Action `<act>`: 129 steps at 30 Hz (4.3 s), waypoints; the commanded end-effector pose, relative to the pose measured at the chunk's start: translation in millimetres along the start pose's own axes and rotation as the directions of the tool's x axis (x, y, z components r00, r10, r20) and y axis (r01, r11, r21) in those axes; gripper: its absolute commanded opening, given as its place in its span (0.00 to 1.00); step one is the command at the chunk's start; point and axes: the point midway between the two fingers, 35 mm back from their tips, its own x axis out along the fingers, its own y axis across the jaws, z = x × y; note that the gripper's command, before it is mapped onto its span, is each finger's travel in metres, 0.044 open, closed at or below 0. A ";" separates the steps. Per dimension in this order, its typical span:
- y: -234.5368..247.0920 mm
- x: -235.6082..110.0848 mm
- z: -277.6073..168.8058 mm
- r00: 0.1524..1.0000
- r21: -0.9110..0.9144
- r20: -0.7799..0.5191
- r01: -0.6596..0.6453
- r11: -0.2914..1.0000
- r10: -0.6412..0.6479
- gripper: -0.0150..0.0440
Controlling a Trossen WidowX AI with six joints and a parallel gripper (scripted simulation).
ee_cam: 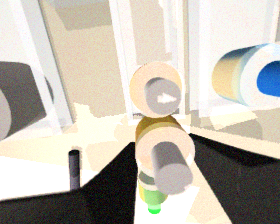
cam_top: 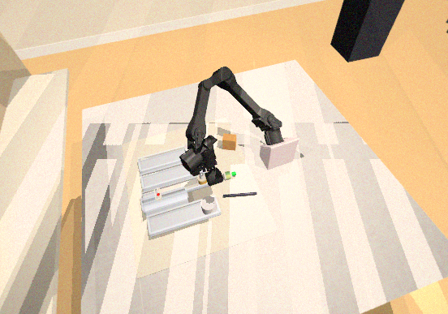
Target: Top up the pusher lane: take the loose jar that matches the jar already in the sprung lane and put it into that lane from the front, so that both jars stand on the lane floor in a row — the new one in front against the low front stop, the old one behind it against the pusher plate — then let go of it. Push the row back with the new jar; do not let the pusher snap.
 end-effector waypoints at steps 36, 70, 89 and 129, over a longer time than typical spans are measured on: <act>-2.6 -5.3 27.1 1.000 0.026 0.028 -0.002 1.000 0.001 0.25; -4.4 -9.8 40.1 1.000 0.026 0.028 -0.002 1.000 0.001 0.25; -4.4 -8.8 40.2 1.000 0.026 0.028 -0.002 1.000 0.001 0.25; -4.5 -7.3 41.5 1.000 0.026 0.028 -0.002 1.000 0.001 0.25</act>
